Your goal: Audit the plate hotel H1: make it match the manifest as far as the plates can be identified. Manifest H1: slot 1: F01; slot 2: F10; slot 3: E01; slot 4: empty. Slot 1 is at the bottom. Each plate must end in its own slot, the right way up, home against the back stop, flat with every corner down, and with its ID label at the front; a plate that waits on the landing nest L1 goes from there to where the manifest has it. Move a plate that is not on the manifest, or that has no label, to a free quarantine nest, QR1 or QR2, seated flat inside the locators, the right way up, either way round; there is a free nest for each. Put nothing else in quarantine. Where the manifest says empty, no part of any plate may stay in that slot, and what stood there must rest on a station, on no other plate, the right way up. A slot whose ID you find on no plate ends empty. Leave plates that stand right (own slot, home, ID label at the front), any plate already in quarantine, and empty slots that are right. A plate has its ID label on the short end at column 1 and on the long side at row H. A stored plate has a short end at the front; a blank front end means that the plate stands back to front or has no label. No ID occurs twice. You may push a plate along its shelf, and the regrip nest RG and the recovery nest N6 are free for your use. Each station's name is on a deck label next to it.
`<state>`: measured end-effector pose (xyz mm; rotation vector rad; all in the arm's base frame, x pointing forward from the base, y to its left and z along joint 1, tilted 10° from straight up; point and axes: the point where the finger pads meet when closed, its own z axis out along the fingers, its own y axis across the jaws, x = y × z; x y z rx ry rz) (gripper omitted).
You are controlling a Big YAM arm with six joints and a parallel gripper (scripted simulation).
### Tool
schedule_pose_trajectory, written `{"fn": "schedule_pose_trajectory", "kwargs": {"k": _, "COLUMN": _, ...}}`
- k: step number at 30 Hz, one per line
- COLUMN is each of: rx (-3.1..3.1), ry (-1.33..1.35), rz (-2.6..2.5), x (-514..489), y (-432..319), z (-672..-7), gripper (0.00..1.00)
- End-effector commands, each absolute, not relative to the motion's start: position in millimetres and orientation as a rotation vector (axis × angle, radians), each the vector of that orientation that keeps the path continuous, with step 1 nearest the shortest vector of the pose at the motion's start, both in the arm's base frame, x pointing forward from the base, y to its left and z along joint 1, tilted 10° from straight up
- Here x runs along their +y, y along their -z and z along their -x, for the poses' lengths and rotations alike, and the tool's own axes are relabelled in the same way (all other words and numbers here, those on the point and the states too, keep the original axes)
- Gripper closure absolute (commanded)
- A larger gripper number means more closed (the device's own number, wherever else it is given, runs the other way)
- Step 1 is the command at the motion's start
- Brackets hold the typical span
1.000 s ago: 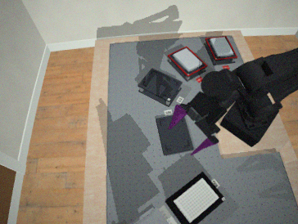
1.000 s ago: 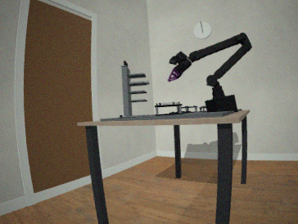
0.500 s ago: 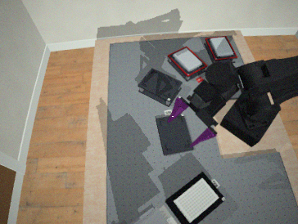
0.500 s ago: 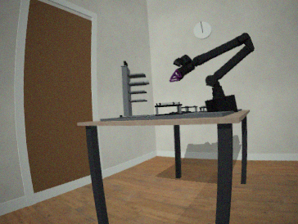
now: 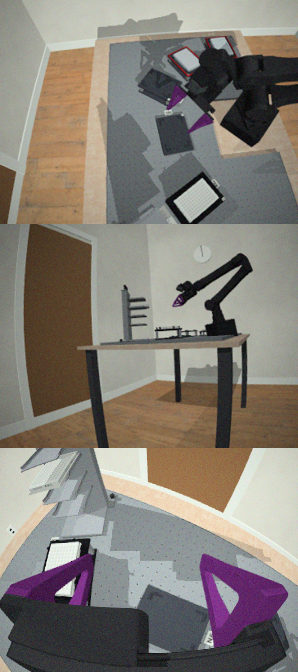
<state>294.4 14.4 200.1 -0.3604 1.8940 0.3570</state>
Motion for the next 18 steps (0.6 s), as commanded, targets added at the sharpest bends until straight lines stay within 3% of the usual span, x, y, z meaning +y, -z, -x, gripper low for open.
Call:
{"fn": "schedule_pose_trajectory", "kwargs": {"k": 1, "rx": 1.843, "ry": -0.276, "rz": 0.398, "x": -4, "y": -236, "z": -302, "gripper": 0.0}}
{"fn": "schedule_pose_trajectory", "kwargs": {"k": 18, "rx": 1.855, "ry": -0.267, "rz": 0.405, "x": -55, "y": -224, "z": -286, "gripper": 0.0}}
